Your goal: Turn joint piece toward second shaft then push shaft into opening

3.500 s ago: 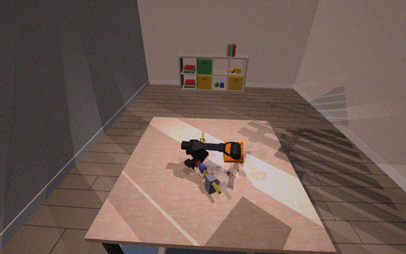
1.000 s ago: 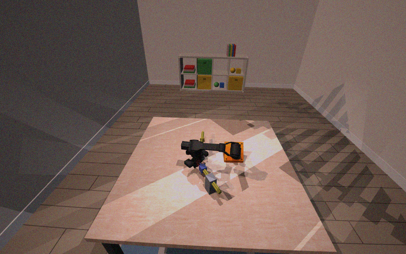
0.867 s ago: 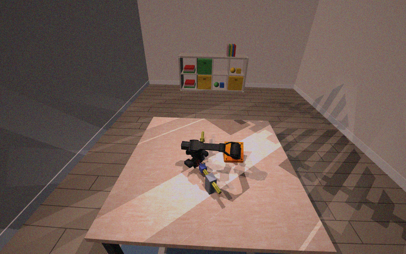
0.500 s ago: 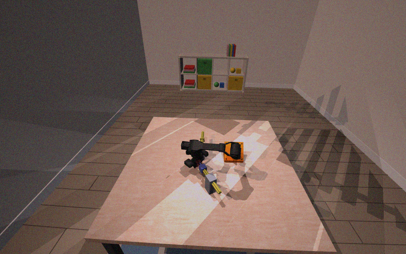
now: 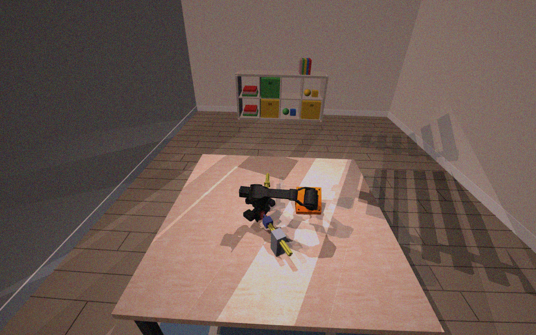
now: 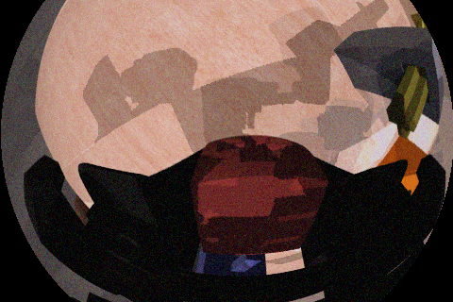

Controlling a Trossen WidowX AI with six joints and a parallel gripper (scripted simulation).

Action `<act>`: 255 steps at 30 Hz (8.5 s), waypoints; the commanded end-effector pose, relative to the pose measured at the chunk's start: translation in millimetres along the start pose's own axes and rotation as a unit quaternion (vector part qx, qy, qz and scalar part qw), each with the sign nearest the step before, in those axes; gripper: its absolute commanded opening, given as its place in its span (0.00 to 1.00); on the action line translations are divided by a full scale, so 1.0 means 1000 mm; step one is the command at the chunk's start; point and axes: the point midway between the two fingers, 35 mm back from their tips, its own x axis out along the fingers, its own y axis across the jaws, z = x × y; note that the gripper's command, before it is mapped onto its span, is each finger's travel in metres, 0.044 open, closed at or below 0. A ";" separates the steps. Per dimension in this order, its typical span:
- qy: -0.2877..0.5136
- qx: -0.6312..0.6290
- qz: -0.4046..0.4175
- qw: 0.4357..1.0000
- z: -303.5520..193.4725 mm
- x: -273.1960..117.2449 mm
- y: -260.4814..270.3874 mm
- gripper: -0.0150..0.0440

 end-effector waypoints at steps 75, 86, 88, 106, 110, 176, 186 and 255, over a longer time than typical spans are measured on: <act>-0.062 0.397 -0.033 0.915 -0.011 -0.005 -0.027 0.25; -0.062 0.397 -0.033 0.915 -0.011 -0.005 -0.027 0.34; -0.062 0.397 -0.033 0.915 -0.011 -0.005 -0.027 0.43; -0.062 0.397 -0.033 0.915 -0.011 -0.005 -0.027 1.00; -0.062 0.397 -0.033 0.915 -0.011 -0.005 -0.027 1.00; -0.056 0.267 0.049 0.961 0.023 -0.128 -0.060 1.00; 0.029 0.397 0.021 0.917 0.045 -0.092 -0.087 1.00; 0.000 -0.303 -0.009 0.953 0.210 -0.107 -0.275 1.00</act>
